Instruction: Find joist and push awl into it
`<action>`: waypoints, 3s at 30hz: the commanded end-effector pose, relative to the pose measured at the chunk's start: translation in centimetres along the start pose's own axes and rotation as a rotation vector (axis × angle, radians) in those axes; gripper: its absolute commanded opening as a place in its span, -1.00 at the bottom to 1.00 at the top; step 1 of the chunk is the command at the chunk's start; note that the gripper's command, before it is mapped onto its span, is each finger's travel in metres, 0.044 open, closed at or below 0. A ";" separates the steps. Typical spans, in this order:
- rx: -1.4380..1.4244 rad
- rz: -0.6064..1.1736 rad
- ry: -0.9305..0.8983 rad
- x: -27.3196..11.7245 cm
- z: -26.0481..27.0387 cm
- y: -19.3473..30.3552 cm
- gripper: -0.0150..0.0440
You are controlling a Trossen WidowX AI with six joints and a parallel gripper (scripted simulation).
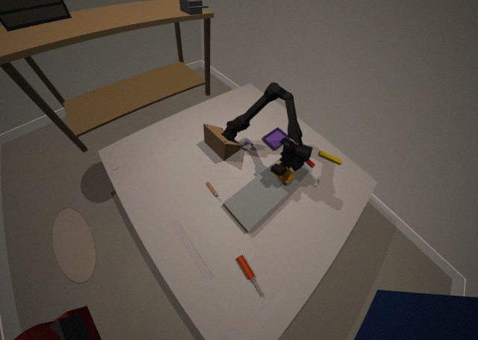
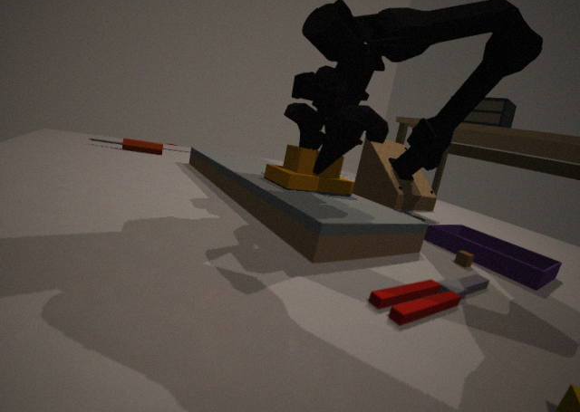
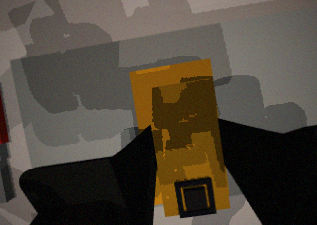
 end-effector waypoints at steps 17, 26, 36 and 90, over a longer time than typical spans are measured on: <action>-0.004 0.004 -0.010 0.0 6.2 0.8 -0.49; -0.004 0.003 -0.012 -0.1 8.8 1.1 -0.49; -0.004 0.003 -0.012 -0.1 10.2 1.3 -0.49; -0.005 0.004 -0.006 0.1 -2.4 -0.3 -0.49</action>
Point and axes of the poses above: the point midway between the two fingers, 35 mm back from their tips, its own x axis out along the fingers, its own z axis across the jaws, y = z × x, the point moved 6 cm from there along -x, back along the fingers, and after that the axes turned 7 degrees about x, right-handed, at the moved point
